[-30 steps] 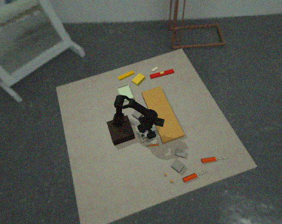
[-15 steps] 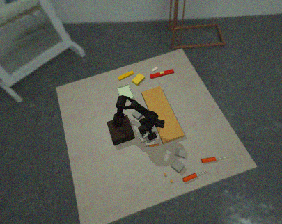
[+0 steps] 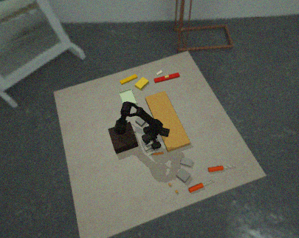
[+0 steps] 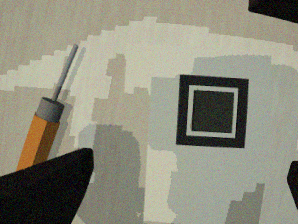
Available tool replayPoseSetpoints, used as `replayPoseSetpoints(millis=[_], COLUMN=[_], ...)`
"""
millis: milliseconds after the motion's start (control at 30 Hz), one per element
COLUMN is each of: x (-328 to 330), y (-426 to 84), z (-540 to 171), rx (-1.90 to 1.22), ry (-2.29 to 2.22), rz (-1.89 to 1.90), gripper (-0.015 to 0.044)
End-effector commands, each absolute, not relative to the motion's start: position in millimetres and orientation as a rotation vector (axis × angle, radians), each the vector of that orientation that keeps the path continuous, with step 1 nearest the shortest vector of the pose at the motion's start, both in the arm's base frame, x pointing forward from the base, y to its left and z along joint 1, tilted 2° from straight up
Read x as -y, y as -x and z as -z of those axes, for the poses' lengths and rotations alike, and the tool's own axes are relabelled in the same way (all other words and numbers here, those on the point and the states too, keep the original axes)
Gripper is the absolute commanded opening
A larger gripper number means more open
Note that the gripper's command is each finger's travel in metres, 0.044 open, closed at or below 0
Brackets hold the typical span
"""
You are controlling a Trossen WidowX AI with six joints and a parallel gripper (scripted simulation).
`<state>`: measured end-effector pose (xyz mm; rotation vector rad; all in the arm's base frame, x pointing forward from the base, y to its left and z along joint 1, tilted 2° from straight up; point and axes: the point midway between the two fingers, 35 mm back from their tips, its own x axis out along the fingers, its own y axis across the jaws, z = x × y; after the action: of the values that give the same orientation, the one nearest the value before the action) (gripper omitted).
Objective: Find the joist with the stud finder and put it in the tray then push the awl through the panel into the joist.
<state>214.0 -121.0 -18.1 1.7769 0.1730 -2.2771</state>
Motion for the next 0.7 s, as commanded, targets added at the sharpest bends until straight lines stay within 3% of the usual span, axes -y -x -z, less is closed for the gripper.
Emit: replayPoseSetpoints(millis=[0, 67, 200, 667], x=[120.9, 120.9, 120.9, 120.9], y=[-210.9, -210.8, -210.8, -210.8], z=[24.3, 25.4, 25.4, 25.4], rx=[-0.178, -0.178, -0.178, -0.178], ry=[-1.764, -1.764, -1.764, -1.764], rz=[2.281, 2.281, 2.281, 2.281], gripper=[0.044, 0.044, 0.0335, 0.0242])
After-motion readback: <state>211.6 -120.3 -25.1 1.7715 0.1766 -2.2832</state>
